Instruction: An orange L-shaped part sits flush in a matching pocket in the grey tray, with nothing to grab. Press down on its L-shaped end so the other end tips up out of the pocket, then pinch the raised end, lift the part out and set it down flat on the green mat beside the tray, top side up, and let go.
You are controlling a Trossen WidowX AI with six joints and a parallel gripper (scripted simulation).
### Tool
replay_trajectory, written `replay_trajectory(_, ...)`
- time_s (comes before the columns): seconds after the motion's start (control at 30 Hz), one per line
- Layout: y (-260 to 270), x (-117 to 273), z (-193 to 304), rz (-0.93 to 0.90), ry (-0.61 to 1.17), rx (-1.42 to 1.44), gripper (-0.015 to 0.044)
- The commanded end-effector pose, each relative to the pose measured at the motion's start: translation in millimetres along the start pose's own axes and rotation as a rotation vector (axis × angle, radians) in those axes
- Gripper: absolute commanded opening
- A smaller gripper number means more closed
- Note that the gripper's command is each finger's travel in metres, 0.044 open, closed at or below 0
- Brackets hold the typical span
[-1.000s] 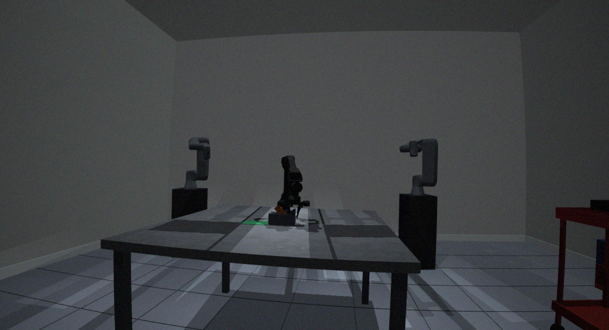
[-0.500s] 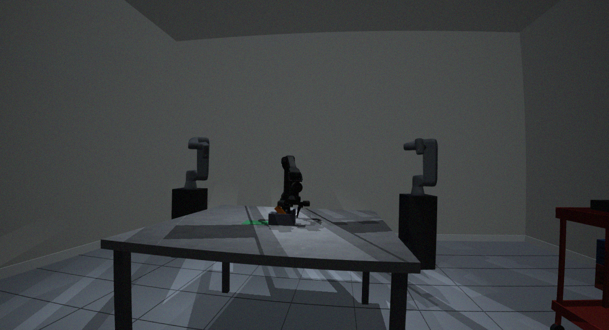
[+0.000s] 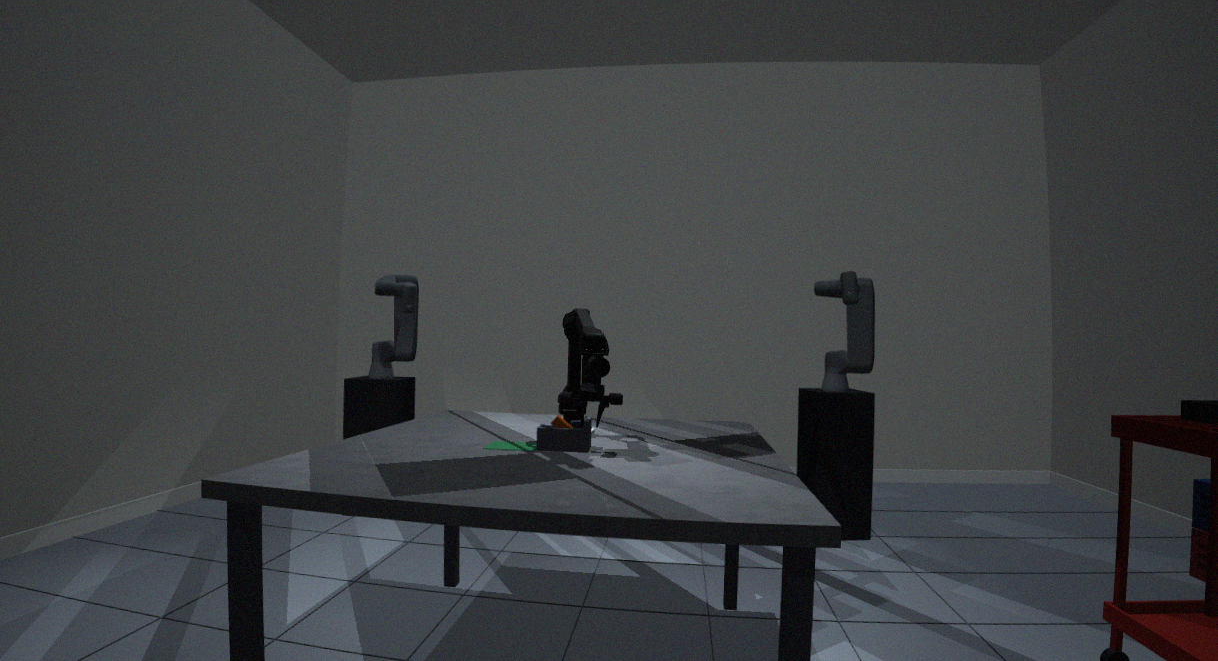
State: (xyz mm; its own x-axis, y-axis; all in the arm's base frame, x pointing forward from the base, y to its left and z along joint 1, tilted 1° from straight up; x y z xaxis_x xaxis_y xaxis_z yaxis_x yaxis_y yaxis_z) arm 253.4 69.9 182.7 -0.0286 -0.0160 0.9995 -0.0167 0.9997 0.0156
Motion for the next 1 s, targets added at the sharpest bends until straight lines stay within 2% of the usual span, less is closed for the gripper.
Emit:
replay_trajectory(0.0, -3.5, 34.5, -2.1, 0.0, -0.021, 0.0, 0.018)
replay_trajectory(0.1, -8.8, 71.3, 2.0, 0.0, -0.02, 0.0, 0.018)
replay_trajectory(0.17, -10.1, 80.0, 3.7, 0.0, -0.02, 0.0, 0.018)
replay_trajectory(0.97, -9.0, 77.8, 2.3, -0.006, -0.034, -0.005, 0.018)
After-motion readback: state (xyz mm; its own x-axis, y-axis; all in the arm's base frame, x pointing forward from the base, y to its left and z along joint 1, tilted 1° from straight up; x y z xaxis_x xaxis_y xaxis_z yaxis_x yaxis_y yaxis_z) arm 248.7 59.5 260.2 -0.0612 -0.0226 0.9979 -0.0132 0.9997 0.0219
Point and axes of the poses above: the point midway between the two fingers, 35 mm back from their tips, its own x axis back along the fingers, its own y axis across the jaws, z = x × y, the point moved 8 cm from there along x, back along the fingers, and after that the axes turned 4 degrees about x, right-handed, at the moved point
